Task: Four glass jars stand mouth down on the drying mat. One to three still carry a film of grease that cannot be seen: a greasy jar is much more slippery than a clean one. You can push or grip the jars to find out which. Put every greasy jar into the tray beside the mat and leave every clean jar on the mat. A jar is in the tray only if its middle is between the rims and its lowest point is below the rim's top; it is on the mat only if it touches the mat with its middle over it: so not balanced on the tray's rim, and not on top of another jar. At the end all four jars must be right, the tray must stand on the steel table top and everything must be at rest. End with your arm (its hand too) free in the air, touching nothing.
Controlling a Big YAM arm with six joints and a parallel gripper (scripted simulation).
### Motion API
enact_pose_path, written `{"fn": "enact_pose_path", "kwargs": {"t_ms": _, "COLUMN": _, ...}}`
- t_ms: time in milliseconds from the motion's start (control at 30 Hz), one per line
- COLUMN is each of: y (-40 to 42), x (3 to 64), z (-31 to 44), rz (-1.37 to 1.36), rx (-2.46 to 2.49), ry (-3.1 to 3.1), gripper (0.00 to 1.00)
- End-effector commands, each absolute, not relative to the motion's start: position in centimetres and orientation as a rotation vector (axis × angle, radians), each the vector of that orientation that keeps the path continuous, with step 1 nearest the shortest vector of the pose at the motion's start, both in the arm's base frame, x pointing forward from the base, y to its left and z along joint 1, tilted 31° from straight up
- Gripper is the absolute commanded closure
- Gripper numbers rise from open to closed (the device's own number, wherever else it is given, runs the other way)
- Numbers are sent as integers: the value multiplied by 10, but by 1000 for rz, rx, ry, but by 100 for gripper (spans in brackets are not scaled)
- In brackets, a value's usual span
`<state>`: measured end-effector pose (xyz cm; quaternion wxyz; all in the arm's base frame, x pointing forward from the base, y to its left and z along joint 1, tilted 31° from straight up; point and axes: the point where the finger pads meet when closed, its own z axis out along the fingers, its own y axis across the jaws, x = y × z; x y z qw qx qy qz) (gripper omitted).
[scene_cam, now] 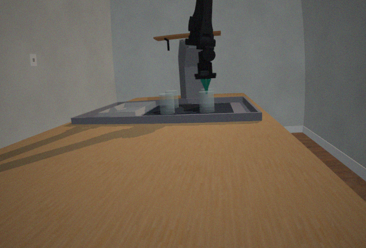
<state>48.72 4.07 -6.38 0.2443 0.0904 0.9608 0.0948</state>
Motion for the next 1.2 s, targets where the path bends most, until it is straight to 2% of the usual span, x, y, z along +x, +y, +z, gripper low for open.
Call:
{"fn": "enact_pose_path", "kwargs": {"t_ms": 0, "y": 47, "x": 485, "z": -65, "rz": 264, "rx": 243, "ry": 2620, "gripper": 100}}
{"fn": "enact_pose_path", "kwargs": {"t_ms": 1167, "y": 42, "x": 505, "z": -55, "rz": 264, "rx": 243, "ry": 2620, "gripper": 100}}
